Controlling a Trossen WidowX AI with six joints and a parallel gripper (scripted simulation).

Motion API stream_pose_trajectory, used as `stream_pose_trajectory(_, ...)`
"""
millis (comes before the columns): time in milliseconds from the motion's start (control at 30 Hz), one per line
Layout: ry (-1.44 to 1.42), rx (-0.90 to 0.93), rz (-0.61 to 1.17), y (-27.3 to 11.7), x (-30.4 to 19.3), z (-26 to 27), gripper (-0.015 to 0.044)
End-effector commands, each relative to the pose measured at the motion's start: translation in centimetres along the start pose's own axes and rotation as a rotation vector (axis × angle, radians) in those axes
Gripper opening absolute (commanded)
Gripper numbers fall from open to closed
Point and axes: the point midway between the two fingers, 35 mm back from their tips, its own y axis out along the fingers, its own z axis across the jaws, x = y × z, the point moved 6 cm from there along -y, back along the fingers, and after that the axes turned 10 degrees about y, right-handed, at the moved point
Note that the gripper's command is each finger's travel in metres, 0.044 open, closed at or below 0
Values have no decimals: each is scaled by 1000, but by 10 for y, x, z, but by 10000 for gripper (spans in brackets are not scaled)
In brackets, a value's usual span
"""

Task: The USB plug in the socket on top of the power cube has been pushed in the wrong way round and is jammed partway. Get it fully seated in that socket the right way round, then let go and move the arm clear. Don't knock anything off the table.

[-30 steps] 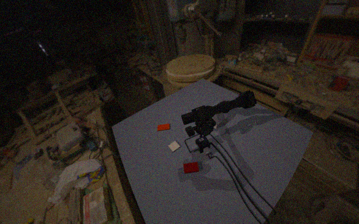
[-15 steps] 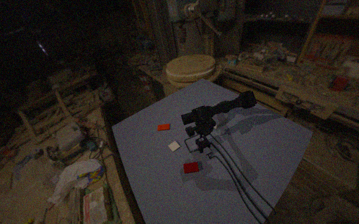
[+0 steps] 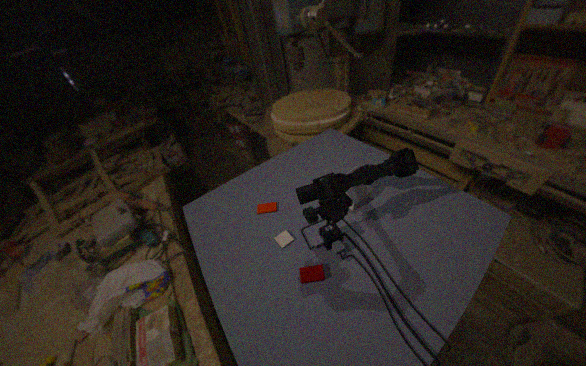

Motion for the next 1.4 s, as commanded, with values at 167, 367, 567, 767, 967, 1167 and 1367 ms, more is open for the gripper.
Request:
stream_pose_trajectory(167,1,4,-11,2,-1,0,0)
stream_pose_trajectory(367,1,5,-16,3,-1,0,0)
stream_pose_trajectory(567,1,6,-21,4,-1,0,0)
stream_pose_trajectory(767,0,7,-25,4,-1,0,0)
stream_pose_trajectory(967,0,8,-30,5,-1,0,0)
stream_pose_trajectory(1167,-1,9,-35,6,-1,0,0)
stream_pose_trajectory(1367,-1,9,-38,6,-1,0,0)
